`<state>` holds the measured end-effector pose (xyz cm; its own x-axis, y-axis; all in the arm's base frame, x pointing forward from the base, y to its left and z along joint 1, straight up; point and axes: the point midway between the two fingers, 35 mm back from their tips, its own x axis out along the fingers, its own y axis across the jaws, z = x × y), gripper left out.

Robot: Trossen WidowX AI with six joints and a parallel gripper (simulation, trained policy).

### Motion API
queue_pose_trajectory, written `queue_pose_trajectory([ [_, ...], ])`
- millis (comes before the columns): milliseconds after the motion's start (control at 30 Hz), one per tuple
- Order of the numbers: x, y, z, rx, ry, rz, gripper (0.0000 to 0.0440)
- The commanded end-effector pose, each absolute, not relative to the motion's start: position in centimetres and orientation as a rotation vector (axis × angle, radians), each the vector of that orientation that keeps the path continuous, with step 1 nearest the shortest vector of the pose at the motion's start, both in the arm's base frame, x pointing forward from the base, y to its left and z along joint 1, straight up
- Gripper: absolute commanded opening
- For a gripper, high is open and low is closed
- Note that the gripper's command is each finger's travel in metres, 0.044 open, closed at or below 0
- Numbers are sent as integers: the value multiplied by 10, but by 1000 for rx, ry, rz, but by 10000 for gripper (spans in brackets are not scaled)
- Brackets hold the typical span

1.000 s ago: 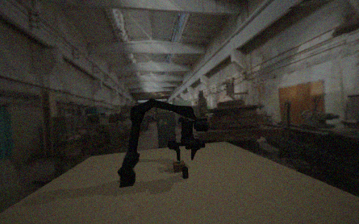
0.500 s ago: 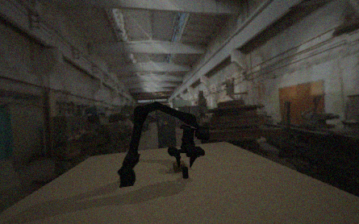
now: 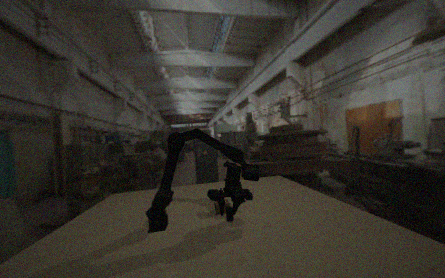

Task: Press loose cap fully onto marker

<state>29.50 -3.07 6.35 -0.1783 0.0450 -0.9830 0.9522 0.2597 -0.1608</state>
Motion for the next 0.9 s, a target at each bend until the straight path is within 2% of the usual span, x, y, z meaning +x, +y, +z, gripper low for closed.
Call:
queue_pose_trajectory([
  [0, 293, -30, 60, 951, 1498, -1095, 207],
  [133, 292, -30, 65, 938, 1484, -1082, 105],
  [167, 292, -29, 68, 941, 1479, -1079, 92],
  [533, 302, -21, 101, 930, 1407, -1010, 66],
  [867, 304, 1, 132, 929, 1382, -954, 69],
])
